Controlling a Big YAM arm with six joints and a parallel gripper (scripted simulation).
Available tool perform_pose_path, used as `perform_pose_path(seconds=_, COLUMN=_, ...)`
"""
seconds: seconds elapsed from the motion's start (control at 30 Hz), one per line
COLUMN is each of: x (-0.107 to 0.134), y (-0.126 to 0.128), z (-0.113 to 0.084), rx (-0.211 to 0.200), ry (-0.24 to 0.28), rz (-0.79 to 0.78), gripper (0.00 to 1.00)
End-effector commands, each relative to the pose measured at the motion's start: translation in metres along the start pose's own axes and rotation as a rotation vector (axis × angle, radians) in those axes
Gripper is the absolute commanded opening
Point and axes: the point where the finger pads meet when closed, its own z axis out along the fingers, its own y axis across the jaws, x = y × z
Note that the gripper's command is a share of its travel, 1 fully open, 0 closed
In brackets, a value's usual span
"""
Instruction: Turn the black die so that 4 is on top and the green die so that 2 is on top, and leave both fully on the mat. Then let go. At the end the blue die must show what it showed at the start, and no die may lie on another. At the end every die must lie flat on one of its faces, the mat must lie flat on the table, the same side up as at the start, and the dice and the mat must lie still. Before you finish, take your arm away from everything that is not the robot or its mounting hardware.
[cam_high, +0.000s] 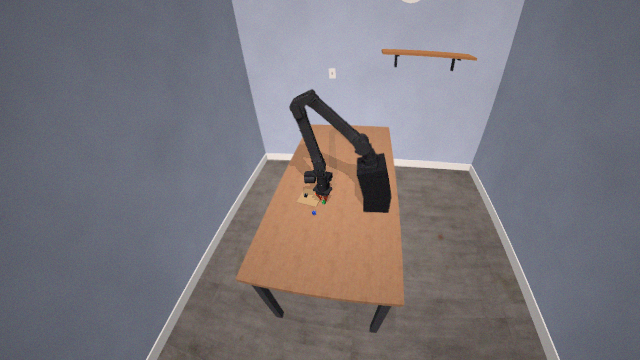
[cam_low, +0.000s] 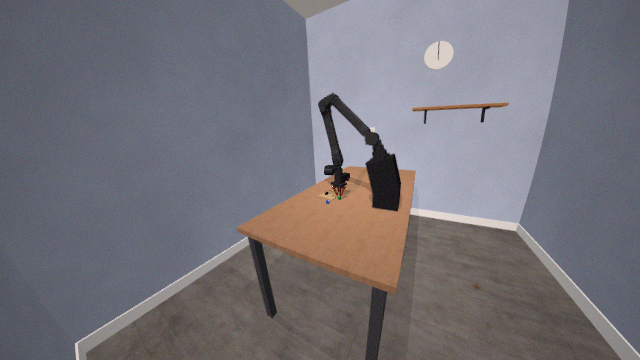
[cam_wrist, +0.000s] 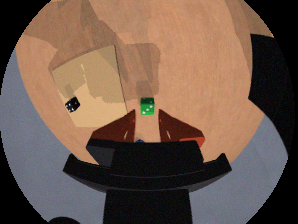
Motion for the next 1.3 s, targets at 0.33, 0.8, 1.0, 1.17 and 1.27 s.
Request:
perform_pose_path(seconds=0.33, x=0.0001, y=-0.0036, z=-0.0015, rx=0.002, ry=-0.005, rz=0.005, gripper=0.33)
perform_pose_path(seconds=0.8, x=-0.0013, y=-0.0070, z=-0.0012, rx=0.003, ry=-0.005, rz=0.005, gripper=0.33)
perform_pose_path(seconds=1.0, x=-0.0013, y=-0.0070, z=-0.0012, rx=0.003, ry=-0.005, rz=0.005, gripper=0.33)
perform_pose_path(seconds=1.17, x=-0.0013, y=-0.0070, z=-0.0012, rx=0.003, ry=-0.005, rz=0.005, gripper=0.33)
perform_pose_path(seconds=1.27, x=-0.0013, y=-0.0070, z=-0.0012, rx=0.003, ry=-0.005, rz=0.005, gripper=0.33)
